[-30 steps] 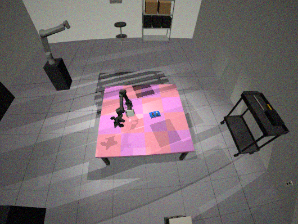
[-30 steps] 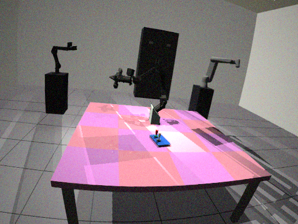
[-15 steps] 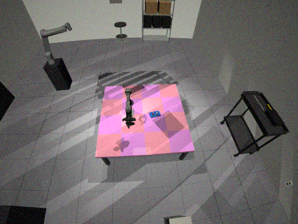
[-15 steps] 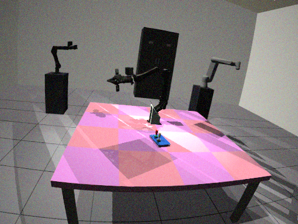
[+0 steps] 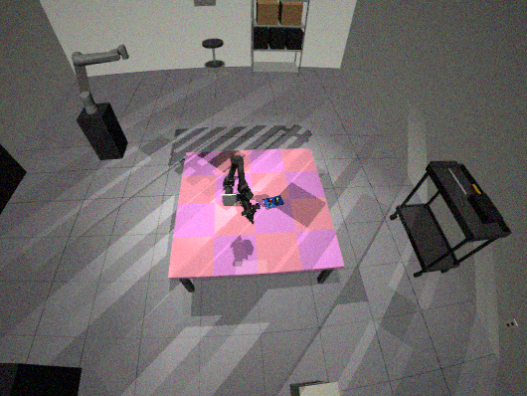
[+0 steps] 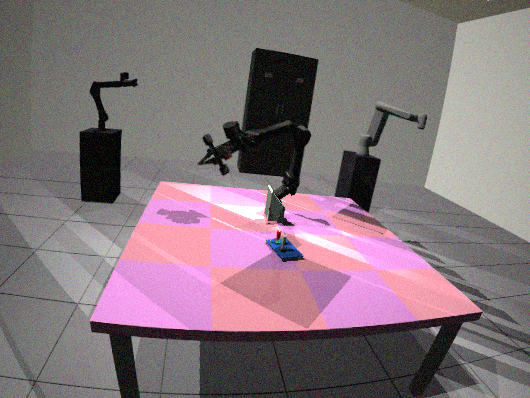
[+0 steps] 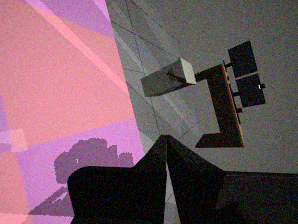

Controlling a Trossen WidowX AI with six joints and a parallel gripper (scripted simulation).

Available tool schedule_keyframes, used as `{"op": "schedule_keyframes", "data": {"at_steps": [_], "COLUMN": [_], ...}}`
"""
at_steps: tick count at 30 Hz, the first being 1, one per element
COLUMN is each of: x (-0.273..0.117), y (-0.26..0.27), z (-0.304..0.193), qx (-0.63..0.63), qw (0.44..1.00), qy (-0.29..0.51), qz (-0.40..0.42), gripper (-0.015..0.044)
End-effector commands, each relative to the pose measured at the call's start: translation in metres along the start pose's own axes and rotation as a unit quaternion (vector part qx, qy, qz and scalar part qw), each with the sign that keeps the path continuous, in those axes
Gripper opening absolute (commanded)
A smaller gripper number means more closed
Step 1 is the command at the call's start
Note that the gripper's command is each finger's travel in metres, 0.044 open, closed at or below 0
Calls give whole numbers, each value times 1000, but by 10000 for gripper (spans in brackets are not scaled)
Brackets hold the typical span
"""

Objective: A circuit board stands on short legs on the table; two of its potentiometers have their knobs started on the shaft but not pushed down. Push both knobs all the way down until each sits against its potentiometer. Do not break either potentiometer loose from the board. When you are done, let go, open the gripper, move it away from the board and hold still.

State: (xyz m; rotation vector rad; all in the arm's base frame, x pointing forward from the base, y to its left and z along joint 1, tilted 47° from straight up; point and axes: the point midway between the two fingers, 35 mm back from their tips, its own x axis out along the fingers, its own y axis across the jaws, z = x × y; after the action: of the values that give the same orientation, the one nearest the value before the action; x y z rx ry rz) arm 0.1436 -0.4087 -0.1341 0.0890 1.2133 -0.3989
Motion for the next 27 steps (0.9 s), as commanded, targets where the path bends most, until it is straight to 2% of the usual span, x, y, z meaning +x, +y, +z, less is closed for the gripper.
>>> {"op": "schedule_keyframes", "data": {"at_steps": [1,13,27], "x": [-3,-34,-120], "y": [35,162,310], "z": [32,100,136], "qx": [-16,-65,-97], "qw": [998,963,879], "qy": [-6,24,124], "qz": [63,259,450], "gripper": [0,0,0]}}
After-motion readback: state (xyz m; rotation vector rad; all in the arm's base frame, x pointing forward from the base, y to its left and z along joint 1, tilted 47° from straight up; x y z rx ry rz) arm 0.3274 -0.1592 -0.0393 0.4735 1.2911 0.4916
